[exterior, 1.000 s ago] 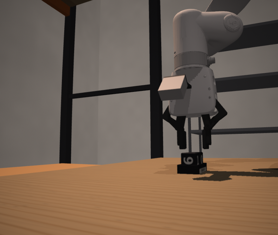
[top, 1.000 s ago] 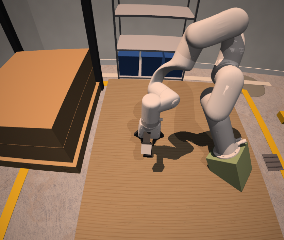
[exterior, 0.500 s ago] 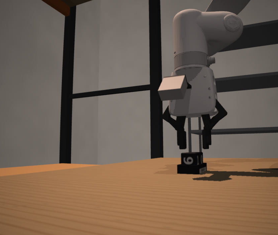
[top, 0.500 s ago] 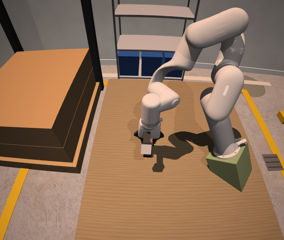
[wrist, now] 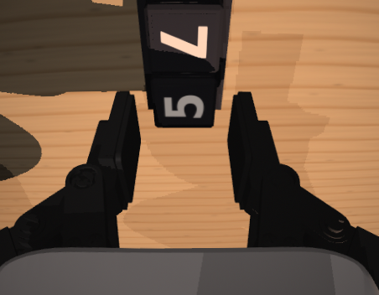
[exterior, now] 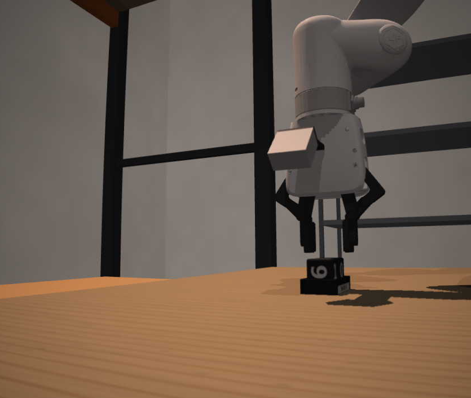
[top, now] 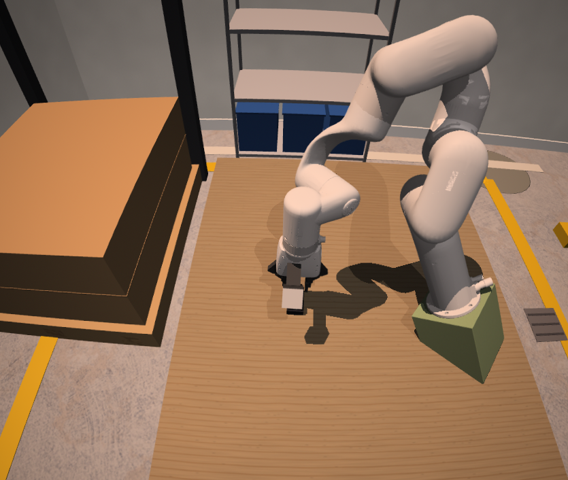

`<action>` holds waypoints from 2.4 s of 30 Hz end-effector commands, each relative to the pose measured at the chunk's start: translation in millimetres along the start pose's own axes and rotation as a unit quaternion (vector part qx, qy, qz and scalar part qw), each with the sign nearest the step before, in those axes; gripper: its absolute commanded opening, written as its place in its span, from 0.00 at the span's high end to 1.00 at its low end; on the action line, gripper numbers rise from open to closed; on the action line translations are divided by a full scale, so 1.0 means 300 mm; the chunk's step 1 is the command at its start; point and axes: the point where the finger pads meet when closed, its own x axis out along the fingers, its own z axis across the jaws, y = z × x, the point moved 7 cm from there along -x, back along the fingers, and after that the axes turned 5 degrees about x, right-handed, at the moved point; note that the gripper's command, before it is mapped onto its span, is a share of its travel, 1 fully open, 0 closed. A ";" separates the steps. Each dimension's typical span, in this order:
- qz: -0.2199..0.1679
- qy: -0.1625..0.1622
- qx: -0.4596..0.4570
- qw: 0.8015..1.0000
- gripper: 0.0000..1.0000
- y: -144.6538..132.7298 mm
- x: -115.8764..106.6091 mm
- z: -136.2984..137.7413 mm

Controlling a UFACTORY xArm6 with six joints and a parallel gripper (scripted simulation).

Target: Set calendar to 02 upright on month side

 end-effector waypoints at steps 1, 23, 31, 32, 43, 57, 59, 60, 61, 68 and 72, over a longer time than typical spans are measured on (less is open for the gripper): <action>0.000 -0.001 0.000 1.000 0.53 0.000 -0.002 0.003; 0.000 -0.001 0.000 1.000 0.53 0.000 0.065 0.003; 0.000 -0.001 0.000 1.000 0.53 0.000 0.085 0.003; 0.000 -0.001 0.000 1.000 0.53 0.000 0.085 0.003; 0.000 -0.001 0.000 1.000 0.53 0.000 0.086 0.003; 0.000 -0.001 0.000 1.000 0.53 0.000 0.086 0.003; 0.000 -0.001 0.000 1.000 0.53 0.000 0.086 0.003; 0.000 -0.001 0.000 1.000 0.53 0.000 0.086 0.003; 0.000 -0.001 0.000 1.000 0.53 0.000 0.086 0.003; 0.000 -0.001 0.000 1.000 0.53 0.000 0.086 0.003; 0.000 -0.001 0.000 1.000 0.73 0.000 0.086 0.003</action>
